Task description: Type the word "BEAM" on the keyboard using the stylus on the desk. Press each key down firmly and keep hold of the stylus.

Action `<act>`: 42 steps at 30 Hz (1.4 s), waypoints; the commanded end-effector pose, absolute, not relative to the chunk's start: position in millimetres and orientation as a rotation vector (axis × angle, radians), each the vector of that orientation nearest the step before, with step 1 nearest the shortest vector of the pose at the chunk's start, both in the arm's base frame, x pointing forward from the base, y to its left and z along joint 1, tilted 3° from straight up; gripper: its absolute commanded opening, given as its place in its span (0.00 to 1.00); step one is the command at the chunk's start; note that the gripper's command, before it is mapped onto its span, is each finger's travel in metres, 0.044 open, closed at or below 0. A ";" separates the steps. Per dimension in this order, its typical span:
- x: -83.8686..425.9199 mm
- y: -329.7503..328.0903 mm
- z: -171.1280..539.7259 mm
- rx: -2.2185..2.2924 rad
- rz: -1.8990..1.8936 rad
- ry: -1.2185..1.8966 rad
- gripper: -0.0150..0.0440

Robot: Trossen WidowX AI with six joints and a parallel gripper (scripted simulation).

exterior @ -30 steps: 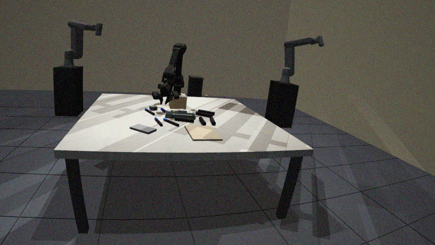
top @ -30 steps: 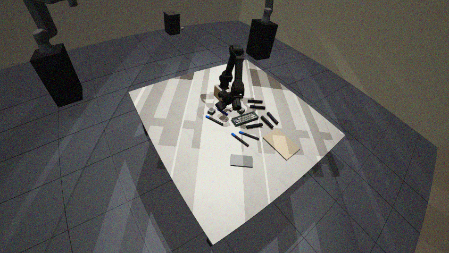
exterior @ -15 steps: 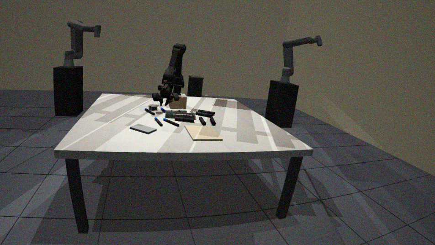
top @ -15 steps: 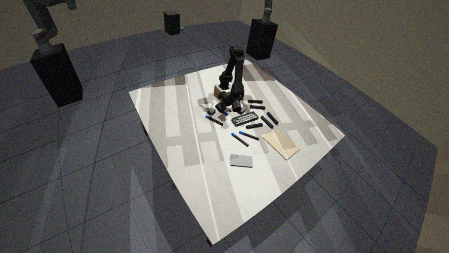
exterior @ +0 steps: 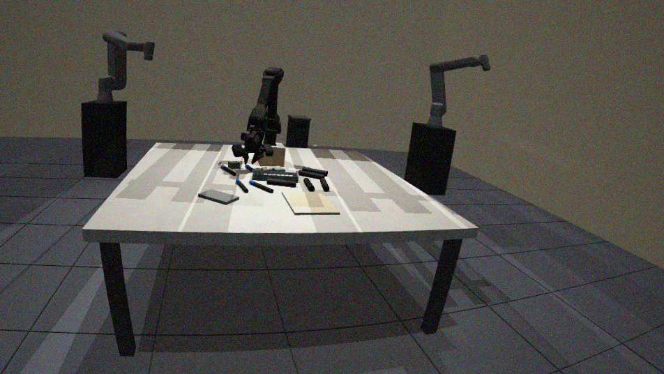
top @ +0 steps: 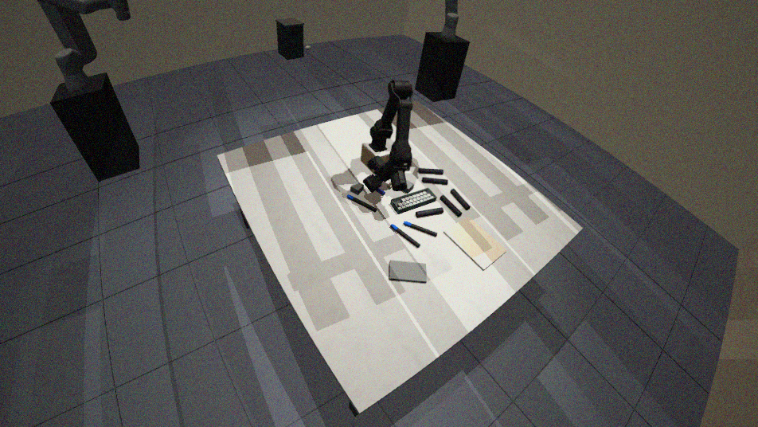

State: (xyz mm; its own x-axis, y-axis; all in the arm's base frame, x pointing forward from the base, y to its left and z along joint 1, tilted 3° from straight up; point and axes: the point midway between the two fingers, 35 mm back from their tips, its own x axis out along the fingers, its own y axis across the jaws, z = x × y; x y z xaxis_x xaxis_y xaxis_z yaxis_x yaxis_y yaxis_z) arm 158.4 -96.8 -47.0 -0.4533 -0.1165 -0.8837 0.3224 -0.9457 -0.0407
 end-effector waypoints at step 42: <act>157.5 -95.6 -65.9 1.466 -2.463 0.297 0.25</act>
State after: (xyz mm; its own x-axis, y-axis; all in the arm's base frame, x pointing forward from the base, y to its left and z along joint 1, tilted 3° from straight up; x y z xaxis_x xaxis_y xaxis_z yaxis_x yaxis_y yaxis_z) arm 157.2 -95.6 -65.9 -0.4589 -0.1176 -0.8807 0.3235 -0.9453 -0.0424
